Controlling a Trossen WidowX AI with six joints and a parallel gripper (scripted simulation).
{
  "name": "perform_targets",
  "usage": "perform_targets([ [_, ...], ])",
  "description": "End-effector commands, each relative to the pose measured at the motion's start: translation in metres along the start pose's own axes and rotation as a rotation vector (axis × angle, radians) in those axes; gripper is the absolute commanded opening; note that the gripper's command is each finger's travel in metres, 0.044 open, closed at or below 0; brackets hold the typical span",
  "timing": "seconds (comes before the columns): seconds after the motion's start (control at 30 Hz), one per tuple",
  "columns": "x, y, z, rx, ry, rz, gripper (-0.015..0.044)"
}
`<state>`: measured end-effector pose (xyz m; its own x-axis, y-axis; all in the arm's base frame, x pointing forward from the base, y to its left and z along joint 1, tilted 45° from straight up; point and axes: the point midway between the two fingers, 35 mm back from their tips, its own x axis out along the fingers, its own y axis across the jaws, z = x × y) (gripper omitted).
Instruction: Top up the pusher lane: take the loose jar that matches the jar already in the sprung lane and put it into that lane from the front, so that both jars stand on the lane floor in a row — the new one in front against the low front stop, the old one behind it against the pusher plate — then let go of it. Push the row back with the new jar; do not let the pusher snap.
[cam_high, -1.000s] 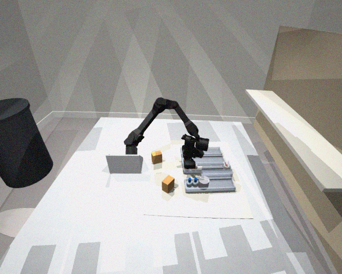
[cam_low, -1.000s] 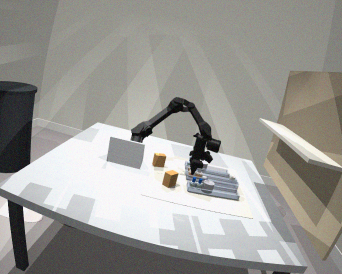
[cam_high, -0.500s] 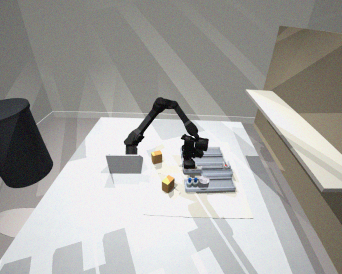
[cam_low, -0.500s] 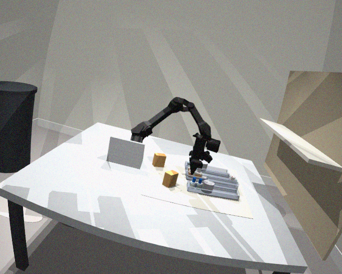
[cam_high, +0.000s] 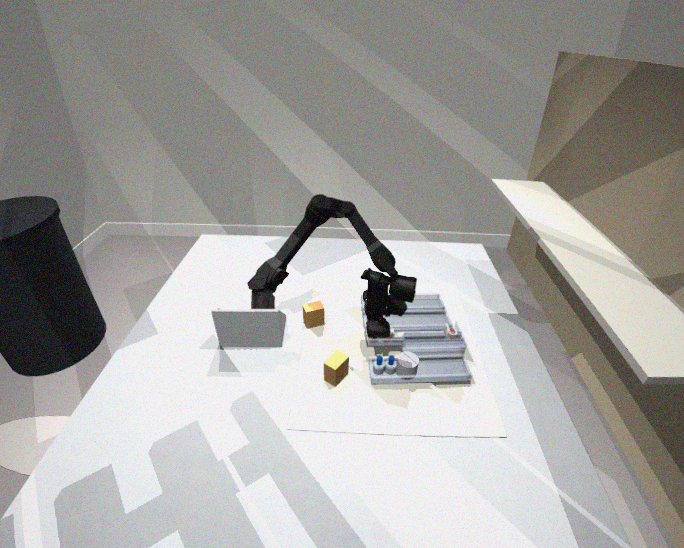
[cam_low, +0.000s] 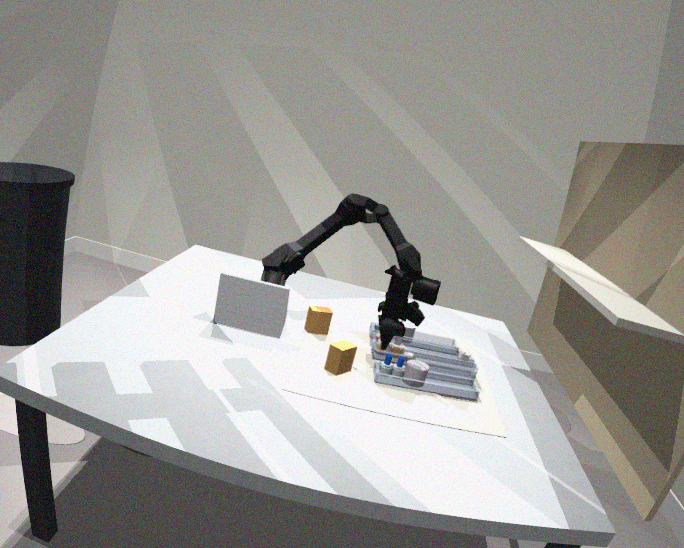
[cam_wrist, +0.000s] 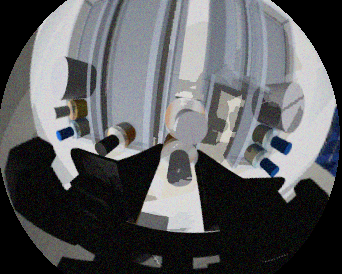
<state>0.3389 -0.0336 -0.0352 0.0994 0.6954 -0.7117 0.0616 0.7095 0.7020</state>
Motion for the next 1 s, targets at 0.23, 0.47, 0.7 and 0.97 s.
perform_targets([
  [0.23, 0.0, 0.0, 0.0, -0.006, 0.0, 0.0, 0.0236],
  [0.47, -0.005, 0.0, 0.0, -0.006, 0.0, -0.001, 0.0276],
  [0.7, -0.02, 0.0, 0.0, -0.006, 0.0, -0.001, 0.0276],
  [0.97, -0.021, -0.001, -0.011, -0.006, 0.001, -0.002, 0.0276],
])
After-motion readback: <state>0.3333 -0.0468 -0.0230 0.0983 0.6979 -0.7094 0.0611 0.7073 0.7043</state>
